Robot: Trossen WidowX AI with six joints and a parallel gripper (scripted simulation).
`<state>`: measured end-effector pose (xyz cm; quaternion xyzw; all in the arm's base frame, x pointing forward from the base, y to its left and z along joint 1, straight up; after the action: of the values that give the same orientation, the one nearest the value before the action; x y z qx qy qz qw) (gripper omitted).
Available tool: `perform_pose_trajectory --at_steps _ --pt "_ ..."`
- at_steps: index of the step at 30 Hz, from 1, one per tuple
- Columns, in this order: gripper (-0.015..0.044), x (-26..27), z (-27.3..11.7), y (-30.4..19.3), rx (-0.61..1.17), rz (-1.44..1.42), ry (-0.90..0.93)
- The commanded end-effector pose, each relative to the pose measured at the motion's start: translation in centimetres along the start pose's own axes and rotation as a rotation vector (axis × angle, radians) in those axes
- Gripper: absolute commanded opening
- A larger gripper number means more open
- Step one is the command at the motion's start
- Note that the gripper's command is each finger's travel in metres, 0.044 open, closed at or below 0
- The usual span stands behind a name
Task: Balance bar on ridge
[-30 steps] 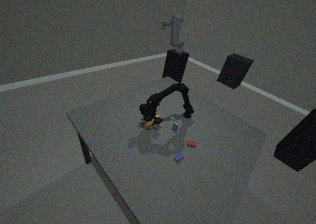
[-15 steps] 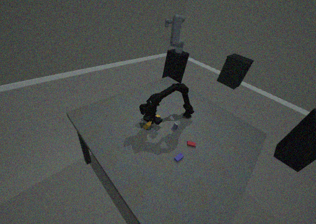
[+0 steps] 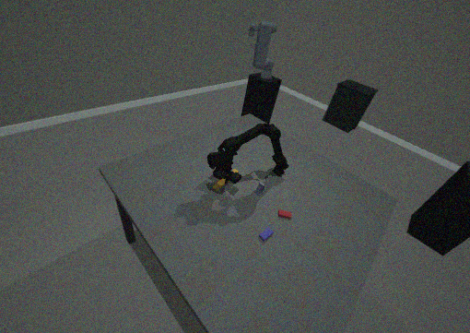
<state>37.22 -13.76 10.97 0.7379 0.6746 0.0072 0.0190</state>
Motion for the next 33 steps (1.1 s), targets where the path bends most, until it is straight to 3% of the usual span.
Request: perform_pose_trajectory --at_steps 1,33 --pt "0.0 0.0 -1.0 0.2 -0.002 -0.001 0.001" --pt "0.0 0.0 -9.4 -0.1 -0.003 -0.005 0.004"
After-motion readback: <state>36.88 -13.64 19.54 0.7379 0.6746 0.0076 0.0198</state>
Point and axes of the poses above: the point midway between the two fingers, 35 mm back from their tips, its own z axis out along the fingers, its own x axis across the jaws, y = z × x, the point moved 4 cm from there along -z, back along the fingers, and after that the axes turned 13 degrees about z, right-handed, at the moved point
